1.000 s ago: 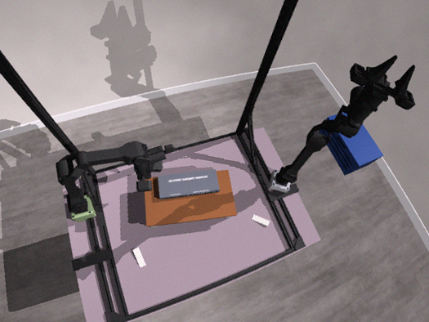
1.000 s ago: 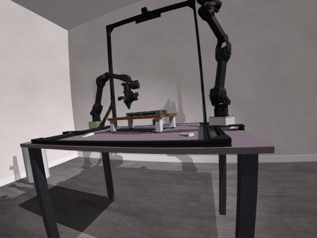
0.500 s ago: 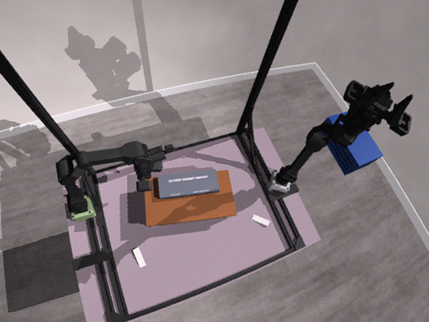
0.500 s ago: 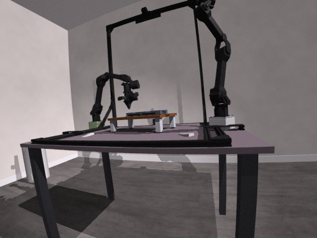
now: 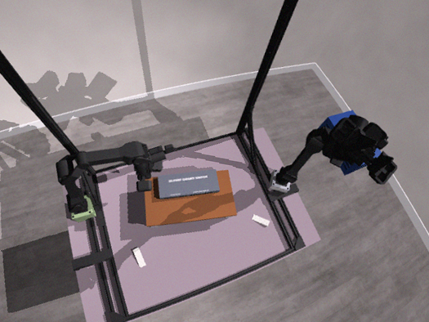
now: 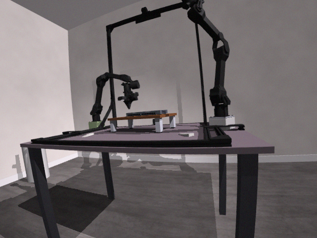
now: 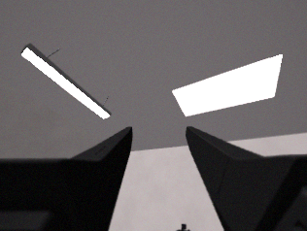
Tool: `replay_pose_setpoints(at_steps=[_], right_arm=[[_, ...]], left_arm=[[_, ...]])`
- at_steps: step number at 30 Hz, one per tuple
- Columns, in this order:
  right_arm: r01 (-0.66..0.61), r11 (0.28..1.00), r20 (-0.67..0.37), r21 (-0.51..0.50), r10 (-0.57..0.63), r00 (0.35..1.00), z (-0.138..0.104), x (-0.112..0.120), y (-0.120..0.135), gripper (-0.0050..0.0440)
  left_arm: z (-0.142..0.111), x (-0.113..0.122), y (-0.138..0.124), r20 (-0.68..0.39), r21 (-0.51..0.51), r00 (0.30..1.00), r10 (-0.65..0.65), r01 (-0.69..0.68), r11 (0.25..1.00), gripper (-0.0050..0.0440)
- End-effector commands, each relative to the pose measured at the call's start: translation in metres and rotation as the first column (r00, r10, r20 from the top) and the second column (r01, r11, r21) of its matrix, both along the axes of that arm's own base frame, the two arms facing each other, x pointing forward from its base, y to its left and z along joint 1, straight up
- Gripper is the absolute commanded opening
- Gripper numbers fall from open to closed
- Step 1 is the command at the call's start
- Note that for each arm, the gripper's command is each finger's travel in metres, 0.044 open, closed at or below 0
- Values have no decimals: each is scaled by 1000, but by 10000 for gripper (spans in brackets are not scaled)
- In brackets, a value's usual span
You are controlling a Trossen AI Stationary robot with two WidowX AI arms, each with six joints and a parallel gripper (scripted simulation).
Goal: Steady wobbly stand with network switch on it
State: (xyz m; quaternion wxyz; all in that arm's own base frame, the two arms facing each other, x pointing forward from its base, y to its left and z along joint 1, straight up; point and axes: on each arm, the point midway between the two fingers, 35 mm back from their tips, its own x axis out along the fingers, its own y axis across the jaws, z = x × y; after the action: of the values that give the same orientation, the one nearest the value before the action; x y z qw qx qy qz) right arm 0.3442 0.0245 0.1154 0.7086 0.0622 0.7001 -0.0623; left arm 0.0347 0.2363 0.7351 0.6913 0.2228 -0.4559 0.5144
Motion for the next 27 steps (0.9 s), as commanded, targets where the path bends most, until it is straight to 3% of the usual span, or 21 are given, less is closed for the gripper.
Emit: replay_pose_setpoints(at_steps=[1, 4, 5, 11, 17, 21, 27], right_arm=[[0, 1000, 0, 0, 0, 1000, 0, 0, 0, 0], [0, 1000, 0, 0, 0, 1000, 0, 0, 0, 0], [0, 1000, 0, 0, 0, 1000, 0, 0, 0, 0], [0, 1000, 0, 0, 0, 1000, 0, 0, 0, 0], [0, 1000, 0, 0, 0, 1000, 0, 0, 0, 0], [0, 1000, 0, 0, 0, 1000, 0, 0, 0, 0], [0, 1000, 0, 0, 0, 1000, 0, 0, 0, 0]], left_arm=[[-47, 9, 61, 29, -221, 997, -74, 79, 972, 241], [-78, 13, 91, 71, -359, 991, -112, 130, 924, 241], [-87, 15, 101, 71, -359, 991, -112, 130, 924, 241], [-80, 14, 95, 70, -347, 993, -100, 118, 931, 241], [-159, 22, 152, 170, -579, 976, -134, 208, 788, 241], [-210, 25, 175, 247, -704, 962, -120, 263, 659, 241], [-216, 25, 179, 247, -704, 962, -120, 263, 659, 241]])
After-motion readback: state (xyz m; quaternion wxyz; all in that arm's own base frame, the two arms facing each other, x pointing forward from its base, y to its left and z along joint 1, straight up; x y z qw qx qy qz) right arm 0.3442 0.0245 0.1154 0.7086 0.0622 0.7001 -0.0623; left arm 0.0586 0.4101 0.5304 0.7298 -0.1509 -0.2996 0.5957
